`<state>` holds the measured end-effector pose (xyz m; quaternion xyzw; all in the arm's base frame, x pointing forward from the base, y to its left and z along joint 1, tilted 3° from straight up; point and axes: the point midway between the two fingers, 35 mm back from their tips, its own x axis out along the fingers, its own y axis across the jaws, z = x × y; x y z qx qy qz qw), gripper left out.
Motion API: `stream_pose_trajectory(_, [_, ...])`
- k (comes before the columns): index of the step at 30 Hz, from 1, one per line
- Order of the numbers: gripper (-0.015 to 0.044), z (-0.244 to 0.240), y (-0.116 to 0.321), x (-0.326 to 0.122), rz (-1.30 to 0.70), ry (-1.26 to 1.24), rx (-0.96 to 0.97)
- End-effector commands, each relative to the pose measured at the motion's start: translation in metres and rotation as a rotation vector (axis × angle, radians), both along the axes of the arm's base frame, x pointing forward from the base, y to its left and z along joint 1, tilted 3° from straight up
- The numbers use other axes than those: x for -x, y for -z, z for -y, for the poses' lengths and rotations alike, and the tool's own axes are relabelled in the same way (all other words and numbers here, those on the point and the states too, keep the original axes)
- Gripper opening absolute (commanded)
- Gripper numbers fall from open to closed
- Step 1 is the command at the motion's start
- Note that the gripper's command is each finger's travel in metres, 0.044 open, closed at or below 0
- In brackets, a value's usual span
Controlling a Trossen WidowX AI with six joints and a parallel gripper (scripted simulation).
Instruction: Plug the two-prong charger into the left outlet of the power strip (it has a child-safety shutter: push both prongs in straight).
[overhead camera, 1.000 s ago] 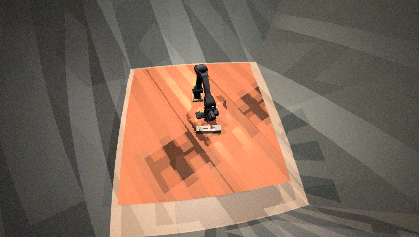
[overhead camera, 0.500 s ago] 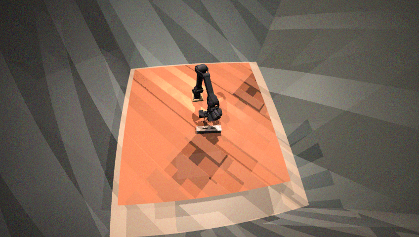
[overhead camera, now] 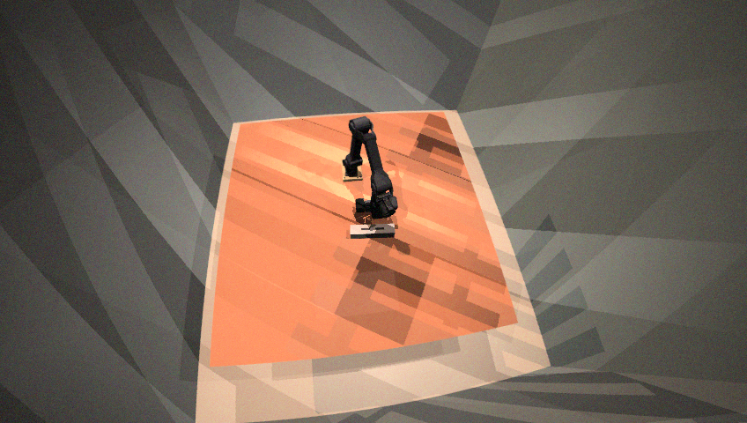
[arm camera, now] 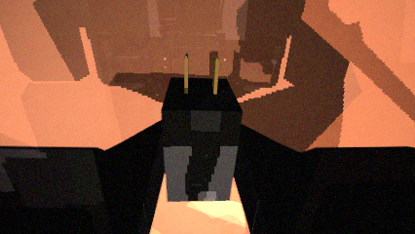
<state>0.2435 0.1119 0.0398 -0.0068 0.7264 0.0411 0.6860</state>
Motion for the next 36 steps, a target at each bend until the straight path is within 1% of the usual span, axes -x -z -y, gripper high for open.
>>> stream_pose_trajectory(1, [0.0000,-0.003,-0.001,-0.005,-0.001,0.012,-0.007])
stream_pose_trajectory(24, [0.0000,-0.011,0.001,-0.031,-0.005,0.052,-0.006])
stream_pose_trajectory(36, [0.0000,-0.012,0.001,-0.032,-0.005,0.053,-0.007])
